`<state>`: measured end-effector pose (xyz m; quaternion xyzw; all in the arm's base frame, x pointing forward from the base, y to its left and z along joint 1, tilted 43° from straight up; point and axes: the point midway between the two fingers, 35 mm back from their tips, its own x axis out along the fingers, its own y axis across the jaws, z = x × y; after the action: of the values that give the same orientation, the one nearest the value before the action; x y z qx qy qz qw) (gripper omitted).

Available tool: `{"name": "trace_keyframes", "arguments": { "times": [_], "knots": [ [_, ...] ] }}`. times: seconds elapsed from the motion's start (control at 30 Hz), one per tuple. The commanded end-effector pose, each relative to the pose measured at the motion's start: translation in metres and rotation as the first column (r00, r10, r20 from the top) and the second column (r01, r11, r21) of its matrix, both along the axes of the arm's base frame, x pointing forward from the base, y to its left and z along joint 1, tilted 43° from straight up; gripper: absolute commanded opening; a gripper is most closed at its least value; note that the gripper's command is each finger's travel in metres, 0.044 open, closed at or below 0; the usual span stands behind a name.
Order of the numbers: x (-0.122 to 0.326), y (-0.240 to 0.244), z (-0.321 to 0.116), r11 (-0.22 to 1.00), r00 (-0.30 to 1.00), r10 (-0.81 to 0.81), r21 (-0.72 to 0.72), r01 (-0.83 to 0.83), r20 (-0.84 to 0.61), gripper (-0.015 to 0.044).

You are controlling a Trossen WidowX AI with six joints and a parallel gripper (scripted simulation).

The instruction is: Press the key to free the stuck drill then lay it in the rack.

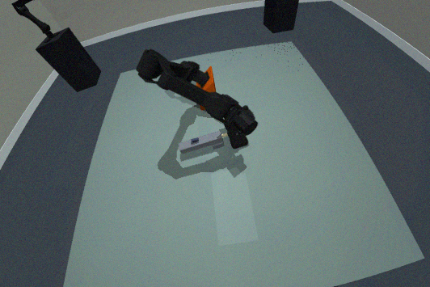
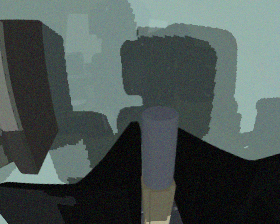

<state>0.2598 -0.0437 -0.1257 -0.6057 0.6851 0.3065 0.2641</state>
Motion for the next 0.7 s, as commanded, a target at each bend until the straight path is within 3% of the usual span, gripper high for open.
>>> {"name": "trace_keyframes", "arguments": {
  "times": [0.0, 0.67],
  "knots": [
    [0.0004, 0.0014, 0.0014, 1.0, 1.0, 0.001, -0.003, 0.0, 0.004, 0.0],
    [0.0, 0.0066, -0.0036, 1.0, 1.0, 0.001, -0.002, 0.0, 0.004, 0.0]
  ]
}}
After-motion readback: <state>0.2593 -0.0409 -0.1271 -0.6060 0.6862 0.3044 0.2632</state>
